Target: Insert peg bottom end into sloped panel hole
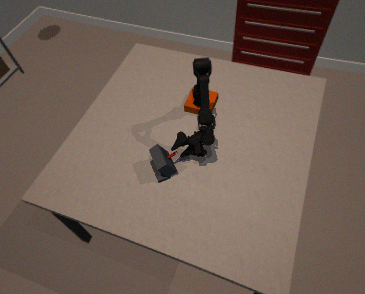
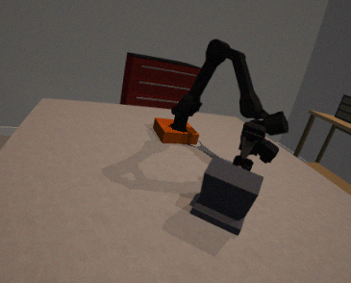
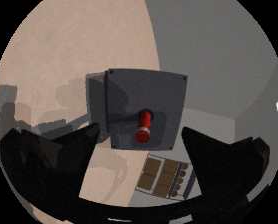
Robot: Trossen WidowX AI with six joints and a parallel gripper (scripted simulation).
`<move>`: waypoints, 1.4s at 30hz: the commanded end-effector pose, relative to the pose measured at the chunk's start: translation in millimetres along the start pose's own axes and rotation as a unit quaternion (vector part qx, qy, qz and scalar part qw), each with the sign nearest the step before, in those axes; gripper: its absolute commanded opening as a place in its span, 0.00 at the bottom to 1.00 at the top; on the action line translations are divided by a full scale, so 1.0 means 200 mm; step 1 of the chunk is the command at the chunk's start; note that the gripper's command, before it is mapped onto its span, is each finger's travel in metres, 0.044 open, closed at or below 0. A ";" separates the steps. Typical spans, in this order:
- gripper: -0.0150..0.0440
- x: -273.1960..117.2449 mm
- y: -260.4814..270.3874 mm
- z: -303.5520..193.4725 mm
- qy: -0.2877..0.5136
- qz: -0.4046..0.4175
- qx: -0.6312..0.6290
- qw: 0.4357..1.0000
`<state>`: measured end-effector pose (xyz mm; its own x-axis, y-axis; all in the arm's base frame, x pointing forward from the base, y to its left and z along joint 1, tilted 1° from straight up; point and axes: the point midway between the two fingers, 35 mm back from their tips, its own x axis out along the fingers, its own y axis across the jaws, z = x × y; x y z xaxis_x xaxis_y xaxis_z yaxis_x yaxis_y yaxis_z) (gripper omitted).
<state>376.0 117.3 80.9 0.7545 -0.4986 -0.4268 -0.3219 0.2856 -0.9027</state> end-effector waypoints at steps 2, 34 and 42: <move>1.00 -0.04 -0.01 0.01 0.000 -0.002 0.004 1.000; 1.00 -0.29 0.04 0.01 -0.003 -0.003 0.002 1.000; 1.00 -0.34 0.04 0.01 -0.003 -0.004 0.002 1.000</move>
<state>324.9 151.8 98.3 0.7577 -0.4947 -0.4257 -0.3233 0.2822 -0.9032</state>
